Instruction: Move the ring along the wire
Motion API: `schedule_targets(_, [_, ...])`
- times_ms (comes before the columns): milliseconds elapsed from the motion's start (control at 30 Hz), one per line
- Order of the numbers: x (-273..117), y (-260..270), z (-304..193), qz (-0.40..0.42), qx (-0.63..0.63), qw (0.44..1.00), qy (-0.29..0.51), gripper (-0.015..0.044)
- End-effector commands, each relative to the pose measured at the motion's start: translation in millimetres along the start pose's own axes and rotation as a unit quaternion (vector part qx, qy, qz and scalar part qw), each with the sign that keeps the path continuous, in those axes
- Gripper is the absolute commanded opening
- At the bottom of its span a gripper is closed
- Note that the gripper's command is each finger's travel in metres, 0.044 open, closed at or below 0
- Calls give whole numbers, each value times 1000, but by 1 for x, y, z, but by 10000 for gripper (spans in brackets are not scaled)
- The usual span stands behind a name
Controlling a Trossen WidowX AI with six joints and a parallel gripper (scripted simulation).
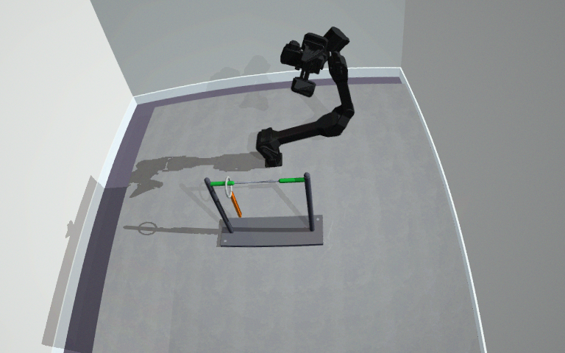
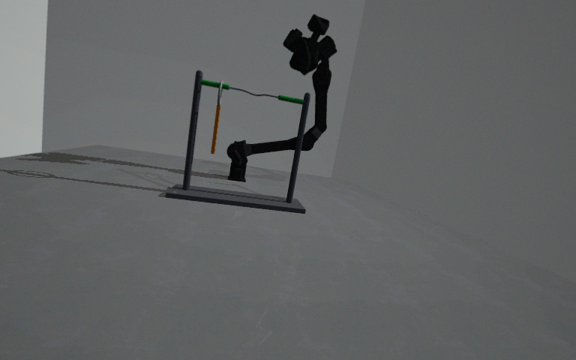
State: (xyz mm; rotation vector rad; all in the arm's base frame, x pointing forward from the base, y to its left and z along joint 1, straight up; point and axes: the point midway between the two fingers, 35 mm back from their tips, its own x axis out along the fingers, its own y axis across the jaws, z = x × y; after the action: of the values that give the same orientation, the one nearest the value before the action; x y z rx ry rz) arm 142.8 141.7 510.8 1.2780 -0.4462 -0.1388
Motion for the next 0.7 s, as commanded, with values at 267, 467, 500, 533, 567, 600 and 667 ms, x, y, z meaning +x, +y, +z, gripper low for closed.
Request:
schedule_targets(267, [7, -30, 51, -13, -79, 997, 16, 164])
schedule_targets(467, [15, -65, 86, -24, -143, 989, 32, 160])
schedule_targets(500, [16, -71, 91, -26, -154, 987, 36, 160])
schedule_targets(533, [18, -78, 96, -28, -165, 985, 39, 160])
schedule_targets(567, [19, -85, 100, -30, -175, 983, 43, 160])
schedule_targets(600, [21, -92, 105, -32, -186, 981, 46, 160])
schedule_targets(667, [24, -107, 113, -35, -208, 976, 54, 160])
